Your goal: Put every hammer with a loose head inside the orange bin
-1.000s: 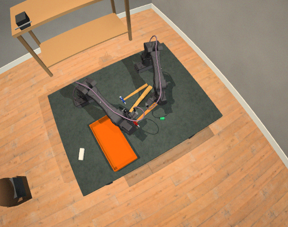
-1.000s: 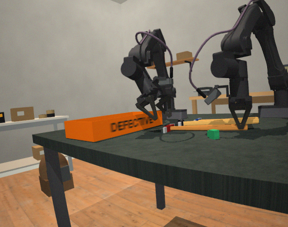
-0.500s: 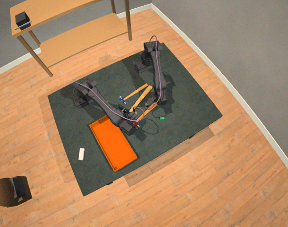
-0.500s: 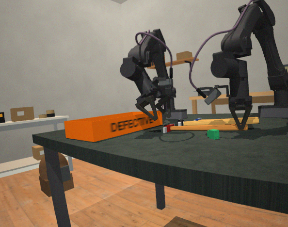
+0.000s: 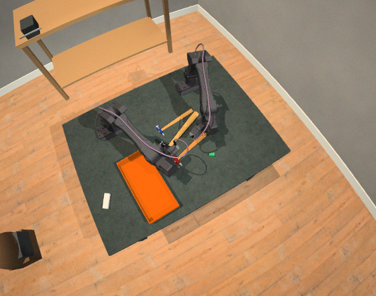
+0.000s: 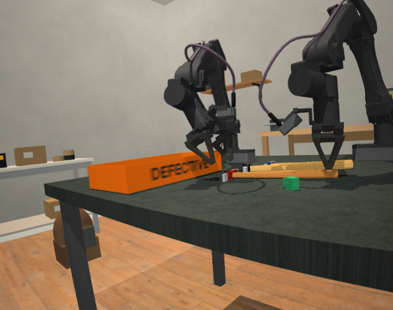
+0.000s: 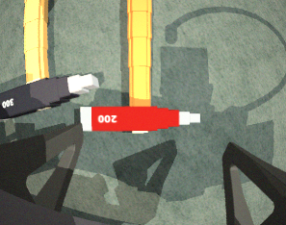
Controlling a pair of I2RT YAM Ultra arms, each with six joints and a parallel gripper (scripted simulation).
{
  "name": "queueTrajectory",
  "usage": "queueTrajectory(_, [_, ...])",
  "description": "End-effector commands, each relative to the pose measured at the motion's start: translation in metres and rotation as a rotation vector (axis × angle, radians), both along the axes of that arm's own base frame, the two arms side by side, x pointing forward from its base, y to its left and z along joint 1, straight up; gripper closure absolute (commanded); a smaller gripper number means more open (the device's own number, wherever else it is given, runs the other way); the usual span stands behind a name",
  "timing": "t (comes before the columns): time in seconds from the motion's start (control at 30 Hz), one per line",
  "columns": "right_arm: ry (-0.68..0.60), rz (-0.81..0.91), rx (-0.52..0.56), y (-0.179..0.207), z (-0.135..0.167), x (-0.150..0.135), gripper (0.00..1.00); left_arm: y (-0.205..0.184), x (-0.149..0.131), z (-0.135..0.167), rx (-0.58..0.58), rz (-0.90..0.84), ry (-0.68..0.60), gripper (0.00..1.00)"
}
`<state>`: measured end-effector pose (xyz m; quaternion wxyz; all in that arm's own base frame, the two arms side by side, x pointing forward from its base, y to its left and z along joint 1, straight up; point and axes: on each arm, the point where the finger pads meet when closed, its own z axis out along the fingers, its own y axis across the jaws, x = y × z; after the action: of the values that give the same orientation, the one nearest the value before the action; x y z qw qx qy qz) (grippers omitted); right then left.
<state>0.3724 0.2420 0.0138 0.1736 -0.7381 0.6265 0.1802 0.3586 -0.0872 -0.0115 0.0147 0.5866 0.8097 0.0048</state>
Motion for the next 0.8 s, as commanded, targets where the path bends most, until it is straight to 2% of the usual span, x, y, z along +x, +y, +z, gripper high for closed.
queueTrajectory(0.0, [-0.005,0.008,0.019,0.002,0.005,0.000,0.00,-0.004,0.004,0.022,-0.009,-0.003,-0.029,0.48])
queueTrajectory(0.07, [-0.005,0.008,0.019,0.002,0.005,0.000,0.00,-0.007,0.004,0.026,-0.010,-0.009,-0.029,0.48])
queueTrajectory(0.2, [-0.005,0.008,0.019,0.002,0.005,0.000,0.00,-0.003,0.003,0.040,-0.011,-0.005,-0.028,0.03])
queueTrajectory(0.23, [-0.005,0.008,0.019,0.002,0.005,0.000,0.00,-0.003,0.003,0.046,-0.011,-0.004,-0.028,0.00])
queueTrajectory(0.33, [-0.005,0.008,0.019,0.002,0.005,0.000,0.00,-0.002,0.002,0.065,-0.010,-0.006,-0.029,0.00])
queueTrajectory(0.43, [-0.005,0.008,0.019,0.002,0.005,0.000,0.00,-0.006,0.002,0.069,-0.010,-0.013,-0.029,0.00])
queueTrajectory(0.53, [-0.005,0.008,0.019,0.002,0.005,0.000,0.00,-0.002,0.001,0.056,0.001,-0.015,0.015,0.00])
queueTrajectory(0.7, [-0.005,0.008,0.019,0.002,0.005,0.000,0.00,0.000,0.001,0.050,0.004,-0.009,0.030,0.00])
queueTrajectory(0.73, [-0.005,0.008,0.019,0.002,0.005,0.000,0.00,-0.001,0.005,0.050,0.001,-0.002,0.013,0.11])
queueTrajectory(0.77, [0.028,0.006,0.018,0.001,0.003,-0.007,0.11,-0.001,0.003,0.053,0.000,0.004,0.004,0.23])
